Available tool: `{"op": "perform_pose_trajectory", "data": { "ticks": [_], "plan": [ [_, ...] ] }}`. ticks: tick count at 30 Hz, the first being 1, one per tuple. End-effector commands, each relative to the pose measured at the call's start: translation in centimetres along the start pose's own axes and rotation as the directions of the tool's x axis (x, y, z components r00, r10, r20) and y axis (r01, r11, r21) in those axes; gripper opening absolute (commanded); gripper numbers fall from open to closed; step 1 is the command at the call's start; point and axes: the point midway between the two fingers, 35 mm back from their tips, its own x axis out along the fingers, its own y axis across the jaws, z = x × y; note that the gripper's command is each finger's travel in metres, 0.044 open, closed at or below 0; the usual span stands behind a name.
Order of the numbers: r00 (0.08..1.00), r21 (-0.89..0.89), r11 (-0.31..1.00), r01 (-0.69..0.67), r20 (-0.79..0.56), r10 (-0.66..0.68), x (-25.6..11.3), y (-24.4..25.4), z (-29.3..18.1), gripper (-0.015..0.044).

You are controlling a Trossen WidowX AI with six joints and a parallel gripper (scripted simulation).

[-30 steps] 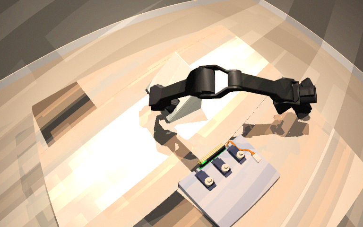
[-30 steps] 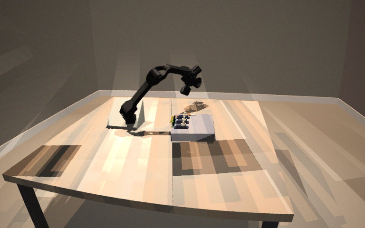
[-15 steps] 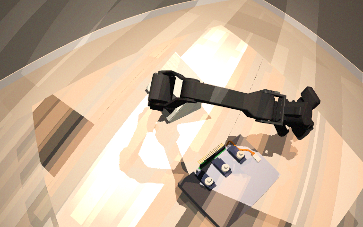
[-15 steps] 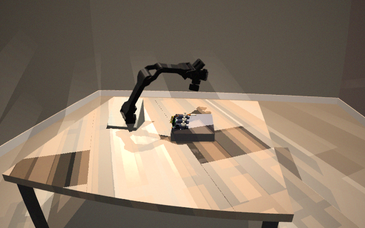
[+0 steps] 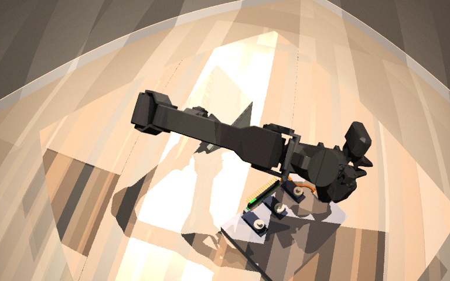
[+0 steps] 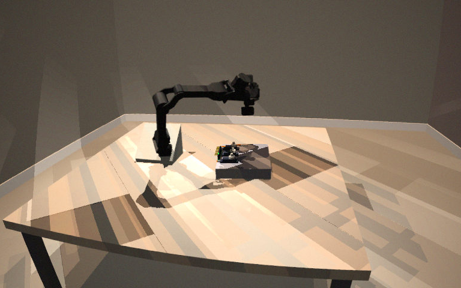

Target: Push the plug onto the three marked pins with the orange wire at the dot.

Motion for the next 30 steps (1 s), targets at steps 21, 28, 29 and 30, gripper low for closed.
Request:
{"op": "perform_pose_trajectory", "data": {
  "ticks": [21,28,29,30],
  "plan": [
    [0.821,-0.278,0.952,0.128,0.569,0.055,-20.6,-5.0,7.8,0.0115],
    [0.704,-0.314,0.917,0.244,0.708,0.055,-26.3,-6.6,7.6,0.0115],
    [0.686,-0.317,0.912,0.262,0.726,0.055,-27.1,-6.8,7.5,0.0115],
    [0.667,-0.319,0.905,0.281,0.743,0.055,-27.8,-7.0,7.3,0.0115]
  ]
}}
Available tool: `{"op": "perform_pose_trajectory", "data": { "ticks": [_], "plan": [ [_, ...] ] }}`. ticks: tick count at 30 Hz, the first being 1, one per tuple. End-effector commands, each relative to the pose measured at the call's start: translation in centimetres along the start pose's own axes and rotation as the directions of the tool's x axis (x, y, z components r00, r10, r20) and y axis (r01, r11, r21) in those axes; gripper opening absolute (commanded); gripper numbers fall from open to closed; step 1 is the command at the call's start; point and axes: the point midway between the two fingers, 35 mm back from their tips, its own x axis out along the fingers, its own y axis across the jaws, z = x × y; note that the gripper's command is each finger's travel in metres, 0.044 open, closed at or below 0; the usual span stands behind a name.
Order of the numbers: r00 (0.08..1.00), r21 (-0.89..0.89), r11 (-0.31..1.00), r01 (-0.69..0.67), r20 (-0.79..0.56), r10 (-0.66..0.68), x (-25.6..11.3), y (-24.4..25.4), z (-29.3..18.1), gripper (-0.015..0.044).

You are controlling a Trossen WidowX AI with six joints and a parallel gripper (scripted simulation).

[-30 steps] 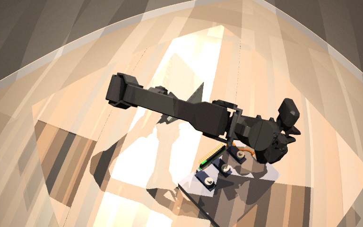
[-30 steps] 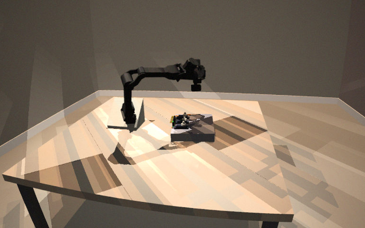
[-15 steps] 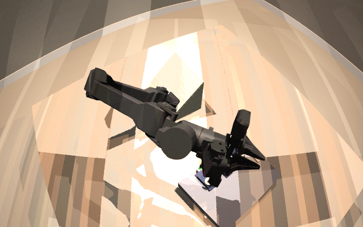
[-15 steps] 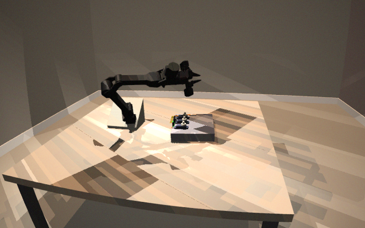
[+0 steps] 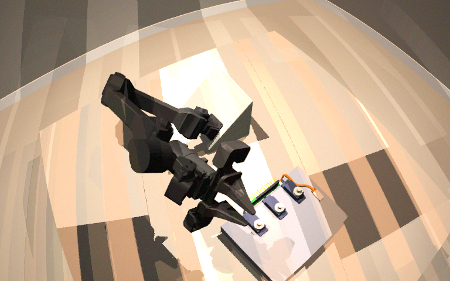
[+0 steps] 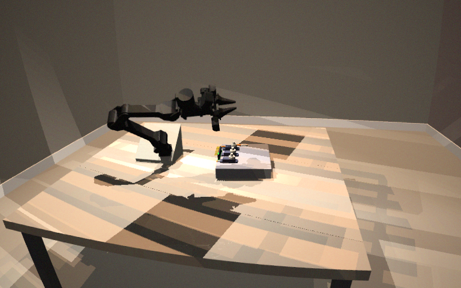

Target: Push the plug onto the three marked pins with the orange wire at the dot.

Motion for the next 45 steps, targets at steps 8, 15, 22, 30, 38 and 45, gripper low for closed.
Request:
{"op": "perform_pose_trajectory", "data": {
  "ticks": [8,15,22,30,38,45],
  "plan": [
    [0.983,-0.119,0.986,0.113,0.156,-0.094,-4.7,-2.7,1.8,0.0115],
    [0.989,-0.064,0.989,0.134,-0.053,-0.137,-0.7,-2.7,-1.0,0.0115],
    [0.941,-0.039,0.982,0.183,-0.282,-0.186,3.1,-2.3,-4.9,0.0115],
    [0.817,-0.071,0.964,0.255,-0.517,-0.254,6.4,-1.5,-10.2,0.0115],
    [0.634,-0.169,0.933,0.318,-0.693,-0.342,8.5,-0.6,-16.0,0.0115],
    [0.443,-0.303,0.889,0.344,-0.782,-0.438,9.3,0.2,-21.2,0.0115]
  ]
}}
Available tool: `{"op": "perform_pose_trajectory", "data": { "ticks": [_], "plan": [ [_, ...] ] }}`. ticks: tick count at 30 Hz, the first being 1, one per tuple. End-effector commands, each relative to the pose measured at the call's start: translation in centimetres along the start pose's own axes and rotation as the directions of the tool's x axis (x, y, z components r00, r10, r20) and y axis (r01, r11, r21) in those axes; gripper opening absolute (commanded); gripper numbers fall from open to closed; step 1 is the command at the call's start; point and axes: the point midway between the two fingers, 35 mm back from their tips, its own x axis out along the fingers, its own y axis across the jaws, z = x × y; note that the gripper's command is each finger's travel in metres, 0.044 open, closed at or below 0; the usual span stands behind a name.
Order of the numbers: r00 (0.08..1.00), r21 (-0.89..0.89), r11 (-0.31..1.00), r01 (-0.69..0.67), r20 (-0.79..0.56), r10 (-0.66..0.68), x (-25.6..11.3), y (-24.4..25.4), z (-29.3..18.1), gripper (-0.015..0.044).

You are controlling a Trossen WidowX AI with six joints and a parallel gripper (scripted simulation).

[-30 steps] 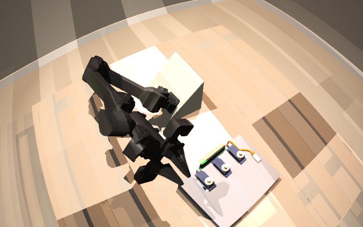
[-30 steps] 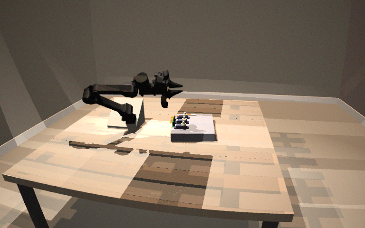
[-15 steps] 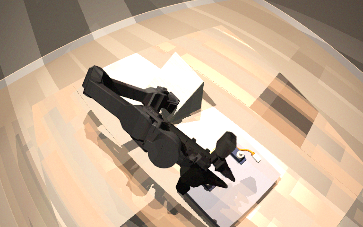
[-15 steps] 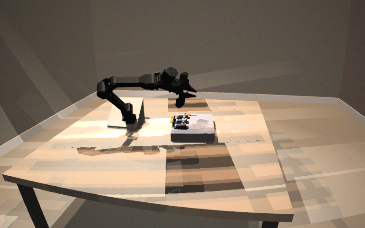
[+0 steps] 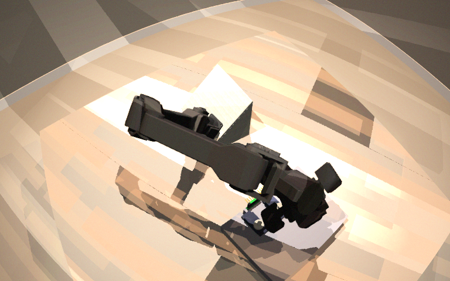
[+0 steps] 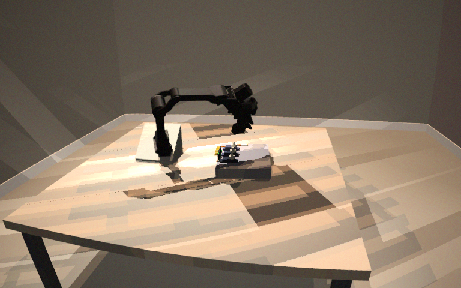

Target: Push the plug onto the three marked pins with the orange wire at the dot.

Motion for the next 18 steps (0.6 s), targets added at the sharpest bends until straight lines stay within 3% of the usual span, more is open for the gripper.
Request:
{"op": "perform_pose_trajectory", "data": {
  "ticks": [1,10,18],
  "plan": [
    [0.990,-0.040,0.996,0.086,-0.106,-0.089,2.4,1.2,-1.7,0.0115],
    [0.912,-0.186,0.948,0.259,-0.275,-0.303,6.5,3.3,-6.0,0.0115],
    [0.794,-0.357,0.848,0.391,-0.336,-0.507,9.4,4.5,-10.0,0.0115]
  ]
}}
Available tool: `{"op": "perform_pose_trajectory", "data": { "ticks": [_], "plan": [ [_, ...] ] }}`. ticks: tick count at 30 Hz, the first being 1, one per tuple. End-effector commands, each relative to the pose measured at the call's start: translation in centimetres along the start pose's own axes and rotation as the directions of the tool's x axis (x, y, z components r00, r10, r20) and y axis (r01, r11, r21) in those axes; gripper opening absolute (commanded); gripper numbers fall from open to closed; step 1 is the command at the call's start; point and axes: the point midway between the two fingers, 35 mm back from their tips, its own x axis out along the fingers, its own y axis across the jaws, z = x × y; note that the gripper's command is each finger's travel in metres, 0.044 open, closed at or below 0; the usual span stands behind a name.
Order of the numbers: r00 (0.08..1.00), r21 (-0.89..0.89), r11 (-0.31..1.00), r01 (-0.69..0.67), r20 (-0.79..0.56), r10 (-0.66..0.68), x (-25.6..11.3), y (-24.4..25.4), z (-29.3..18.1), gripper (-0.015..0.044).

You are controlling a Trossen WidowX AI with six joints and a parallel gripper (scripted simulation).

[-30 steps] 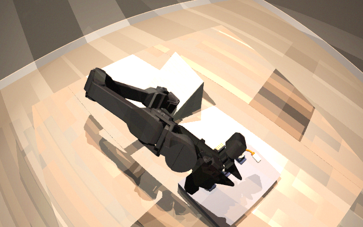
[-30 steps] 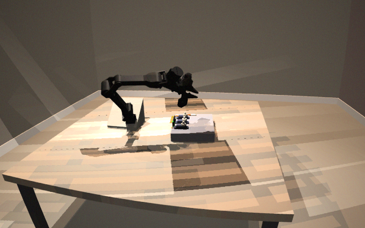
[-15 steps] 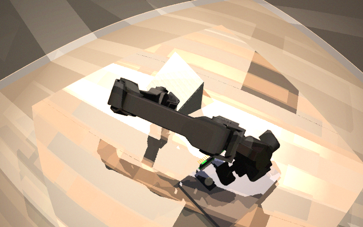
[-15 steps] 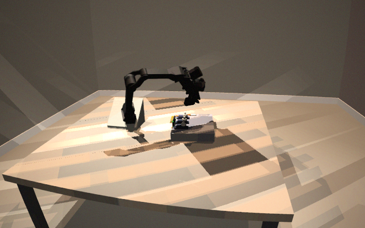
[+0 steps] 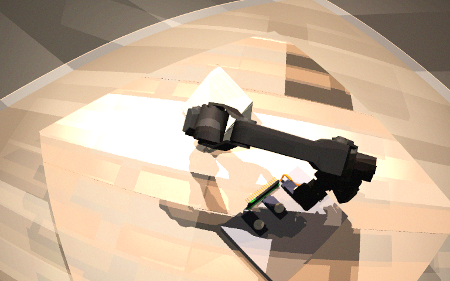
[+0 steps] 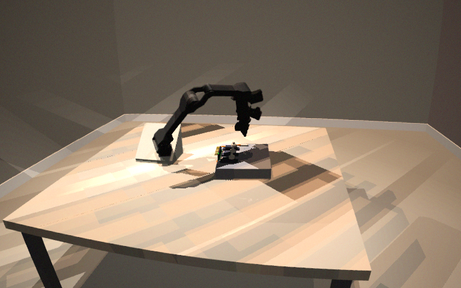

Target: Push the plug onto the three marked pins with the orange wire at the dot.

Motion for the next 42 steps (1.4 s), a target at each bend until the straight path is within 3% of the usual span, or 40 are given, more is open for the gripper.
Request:
{"op": "perform_pose_trajectory", "data": {
  "ticks": [1,32,34,42],
  "plan": [
    [0.992,-0.062,0.992,0.114,-0.055,-0.118,1.7,1.5,-1.2,0.0115],
    [0.985,-0.087,0.984,0.154,-0.070,-0.161,6.2,1.3,-1.9,0.0115],
    [0.985,-0.087,0.984,0.154,-0.070,-0.161,6.2,1.3,-1.9,0.0062],
    [0.985,-0.088,0.984,0.154,-0.070,-0.160,6.0,1.4,-1.9,0.0000]
  ]
}}
